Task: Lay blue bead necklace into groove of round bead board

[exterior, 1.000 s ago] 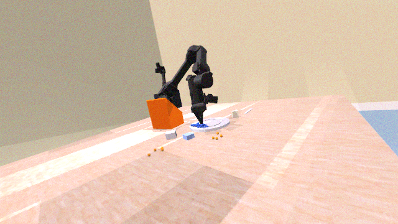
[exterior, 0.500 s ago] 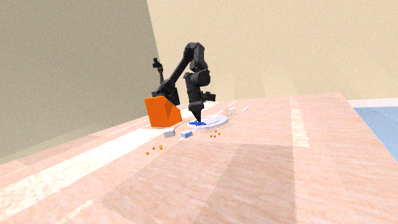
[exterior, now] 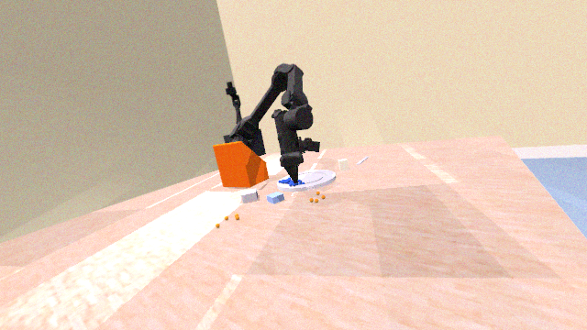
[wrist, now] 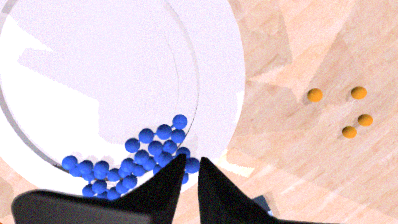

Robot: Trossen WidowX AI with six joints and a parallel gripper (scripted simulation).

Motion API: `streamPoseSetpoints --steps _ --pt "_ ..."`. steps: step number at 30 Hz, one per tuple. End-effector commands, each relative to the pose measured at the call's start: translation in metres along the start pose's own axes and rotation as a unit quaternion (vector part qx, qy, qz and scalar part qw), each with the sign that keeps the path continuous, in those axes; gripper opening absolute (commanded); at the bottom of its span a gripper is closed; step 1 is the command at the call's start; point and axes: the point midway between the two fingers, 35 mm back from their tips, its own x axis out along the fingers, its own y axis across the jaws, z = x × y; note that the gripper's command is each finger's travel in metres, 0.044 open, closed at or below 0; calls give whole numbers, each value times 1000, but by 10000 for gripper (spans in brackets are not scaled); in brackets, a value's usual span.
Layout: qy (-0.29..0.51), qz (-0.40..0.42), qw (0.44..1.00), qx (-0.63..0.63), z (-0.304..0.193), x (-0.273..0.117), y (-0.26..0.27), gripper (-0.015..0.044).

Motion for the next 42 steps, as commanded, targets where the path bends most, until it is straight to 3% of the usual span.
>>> streamPoseSetpoints --steps 1,2,19,42 --pt "-1 2 1000 4 -1 6 1 0" --pt "-1 2 1000 4 -1 6 1 0" --pt "1 -3 1000 6 -3 -2 -2 440" --pt "0 2 1000 4 -3 -10 -2 440"
